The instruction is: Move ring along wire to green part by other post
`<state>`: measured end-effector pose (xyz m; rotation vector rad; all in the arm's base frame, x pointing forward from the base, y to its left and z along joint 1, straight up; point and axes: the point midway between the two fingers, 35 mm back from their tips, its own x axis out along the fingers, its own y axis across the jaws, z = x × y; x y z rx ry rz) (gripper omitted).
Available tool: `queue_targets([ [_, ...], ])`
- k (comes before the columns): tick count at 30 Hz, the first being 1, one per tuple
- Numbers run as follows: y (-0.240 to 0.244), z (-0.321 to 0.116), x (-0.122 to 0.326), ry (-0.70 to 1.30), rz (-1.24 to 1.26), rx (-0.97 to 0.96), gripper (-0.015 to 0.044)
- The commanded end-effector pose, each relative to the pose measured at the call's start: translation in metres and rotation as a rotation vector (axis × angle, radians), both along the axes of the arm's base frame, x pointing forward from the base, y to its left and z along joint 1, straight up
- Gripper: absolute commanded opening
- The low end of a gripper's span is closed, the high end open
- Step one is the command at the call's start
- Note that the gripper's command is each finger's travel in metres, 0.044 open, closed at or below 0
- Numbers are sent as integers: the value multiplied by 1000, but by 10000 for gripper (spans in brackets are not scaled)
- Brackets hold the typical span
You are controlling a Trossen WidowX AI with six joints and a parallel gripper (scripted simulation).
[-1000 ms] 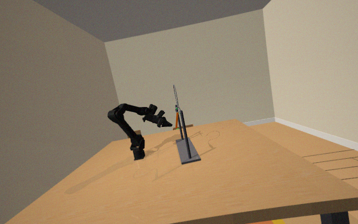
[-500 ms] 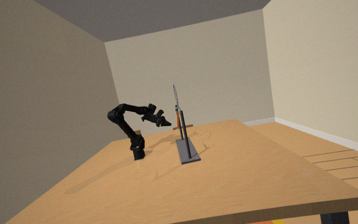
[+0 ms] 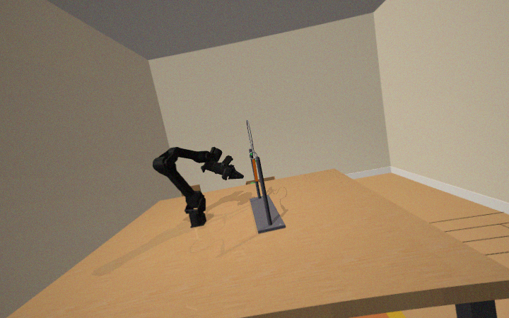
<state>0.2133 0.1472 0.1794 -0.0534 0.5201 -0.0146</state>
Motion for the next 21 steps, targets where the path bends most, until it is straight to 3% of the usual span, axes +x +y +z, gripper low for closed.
queue_targets([
  [1,0,2,0,-4,-5,5,160],
  [11,0,2,0,-4,-5,5,160],
  [21,0,25,-40,-9,3,-1,423],
])
